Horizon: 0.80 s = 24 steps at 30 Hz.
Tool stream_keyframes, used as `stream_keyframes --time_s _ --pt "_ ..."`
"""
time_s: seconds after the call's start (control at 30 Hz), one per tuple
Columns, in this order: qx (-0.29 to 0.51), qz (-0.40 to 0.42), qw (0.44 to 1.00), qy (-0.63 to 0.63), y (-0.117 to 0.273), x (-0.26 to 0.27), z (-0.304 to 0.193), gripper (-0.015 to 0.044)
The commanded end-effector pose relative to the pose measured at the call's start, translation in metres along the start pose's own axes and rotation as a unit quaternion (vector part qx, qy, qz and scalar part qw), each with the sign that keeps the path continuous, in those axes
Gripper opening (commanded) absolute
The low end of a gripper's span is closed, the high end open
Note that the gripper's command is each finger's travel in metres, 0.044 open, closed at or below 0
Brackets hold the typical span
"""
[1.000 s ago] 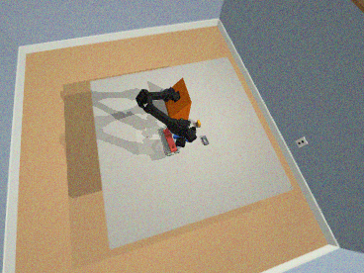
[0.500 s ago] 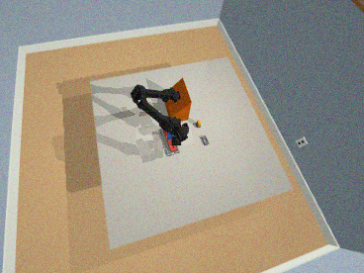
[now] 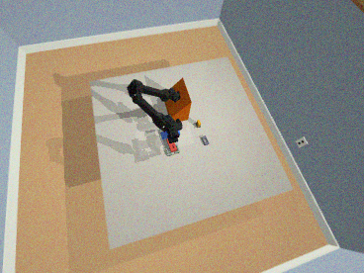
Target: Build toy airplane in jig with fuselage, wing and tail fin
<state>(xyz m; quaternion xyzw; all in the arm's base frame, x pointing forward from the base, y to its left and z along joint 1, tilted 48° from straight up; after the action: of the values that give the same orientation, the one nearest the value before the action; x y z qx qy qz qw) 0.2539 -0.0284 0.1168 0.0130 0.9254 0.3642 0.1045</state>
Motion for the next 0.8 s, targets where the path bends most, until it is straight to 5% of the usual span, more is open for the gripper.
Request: stream_keyframes --time_s 0.0,0.07,0.33,0.77 --pt "0.006 -0.001 0.999 0.039 -0.0028 0.0078 -0.0097 0.0" --pt "0.007 -0.001 0.999 0.044 -0.0033 0.009 -0.0112 0.0" --pt "0.007 -0.001 0.999 0.044 -0.0034 0.009 -0.0112 0.0195" --pt "0.007 -0.001 0.999 0.044 -0.0034 0.009 -0.0112 0.0195"
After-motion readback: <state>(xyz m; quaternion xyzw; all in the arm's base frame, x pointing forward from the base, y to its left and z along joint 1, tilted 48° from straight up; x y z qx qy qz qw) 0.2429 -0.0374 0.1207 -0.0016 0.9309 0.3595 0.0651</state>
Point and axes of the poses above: the point midway between the two fingers, 35 mm back from their tips, its own y axis back along the fingers, its own x axis across the jaws, z = x × y, the point moved 8 cm from there along y, back along the fingers, and after that the axes turned 14 degrees about -y, right-handed, at the moved point
